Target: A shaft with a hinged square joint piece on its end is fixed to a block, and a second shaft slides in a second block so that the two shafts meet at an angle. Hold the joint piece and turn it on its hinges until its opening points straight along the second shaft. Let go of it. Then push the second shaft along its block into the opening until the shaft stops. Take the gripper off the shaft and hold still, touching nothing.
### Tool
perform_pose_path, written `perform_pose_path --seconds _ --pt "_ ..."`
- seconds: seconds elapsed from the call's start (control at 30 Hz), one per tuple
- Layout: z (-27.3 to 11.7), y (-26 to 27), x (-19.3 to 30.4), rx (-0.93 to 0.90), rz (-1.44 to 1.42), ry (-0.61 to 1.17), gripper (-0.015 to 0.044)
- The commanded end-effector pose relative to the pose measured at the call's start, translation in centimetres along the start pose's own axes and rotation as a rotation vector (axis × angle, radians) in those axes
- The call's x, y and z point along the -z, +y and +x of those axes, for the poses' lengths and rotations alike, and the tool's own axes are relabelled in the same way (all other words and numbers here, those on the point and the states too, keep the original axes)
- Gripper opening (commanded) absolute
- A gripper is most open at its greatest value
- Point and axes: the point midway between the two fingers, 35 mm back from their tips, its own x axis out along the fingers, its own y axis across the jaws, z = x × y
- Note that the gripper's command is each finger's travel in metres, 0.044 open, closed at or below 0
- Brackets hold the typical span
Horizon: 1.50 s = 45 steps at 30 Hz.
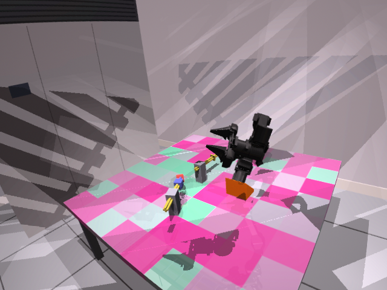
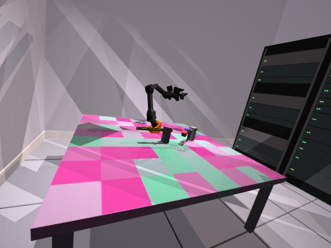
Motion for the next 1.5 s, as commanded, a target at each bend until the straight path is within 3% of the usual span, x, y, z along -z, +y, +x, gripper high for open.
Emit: perform_pose_path --seconds 0.0,0.6,1.1,1.47 --pt "0.0 0.0 0.0 0.0 0.0 0.0 0.0426" --pt "8.1 -0.1 -1.9 0.09 -0.282 -0.097 0.044" --pt "15.9 2.4 -6.8 0.191 -0.633 -0.264 0.044" --pt "19.5 4.7 -10.7 0.248 -0.733 -0.357 0.044"
